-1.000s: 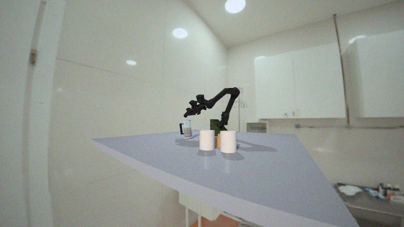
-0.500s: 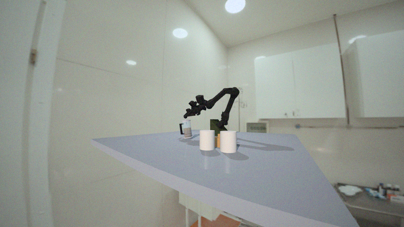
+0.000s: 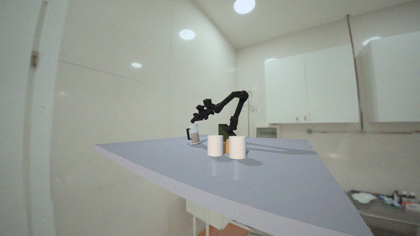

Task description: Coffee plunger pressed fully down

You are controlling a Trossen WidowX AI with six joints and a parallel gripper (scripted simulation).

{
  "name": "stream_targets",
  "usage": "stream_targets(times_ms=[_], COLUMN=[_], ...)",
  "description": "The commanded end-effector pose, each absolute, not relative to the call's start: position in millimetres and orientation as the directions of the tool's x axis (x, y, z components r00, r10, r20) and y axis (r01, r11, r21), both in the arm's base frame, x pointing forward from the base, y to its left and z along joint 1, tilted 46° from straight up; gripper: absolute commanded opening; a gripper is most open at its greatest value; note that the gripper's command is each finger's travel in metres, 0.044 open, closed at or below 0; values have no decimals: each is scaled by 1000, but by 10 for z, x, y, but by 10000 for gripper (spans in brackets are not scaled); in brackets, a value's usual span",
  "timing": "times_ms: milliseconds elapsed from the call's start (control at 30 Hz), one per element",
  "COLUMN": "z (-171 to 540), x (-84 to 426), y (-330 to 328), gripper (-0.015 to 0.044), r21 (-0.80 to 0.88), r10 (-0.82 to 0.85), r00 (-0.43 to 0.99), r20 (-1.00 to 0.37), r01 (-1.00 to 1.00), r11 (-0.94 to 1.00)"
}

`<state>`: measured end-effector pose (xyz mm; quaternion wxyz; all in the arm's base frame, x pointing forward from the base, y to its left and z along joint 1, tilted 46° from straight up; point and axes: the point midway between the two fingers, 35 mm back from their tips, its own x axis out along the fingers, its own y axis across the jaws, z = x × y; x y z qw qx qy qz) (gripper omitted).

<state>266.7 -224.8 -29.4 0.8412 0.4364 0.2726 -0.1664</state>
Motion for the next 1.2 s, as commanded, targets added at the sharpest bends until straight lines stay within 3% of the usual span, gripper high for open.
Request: stream_targets(times_ms=[0,233,633,1167], z=[-293,-293,-293,357], x=[2667,2667,2667,2358], y=[-2247,-2247,-2247,-2632], gripper=[125,125,440,440], r21=[643,643,643,648], r10=[-42,-42,-42,-25], r00=[796,796,796,792], r20=[-604,-604,-604,-611], r01=[518,518,518,517], r11=[564,564,564,560])
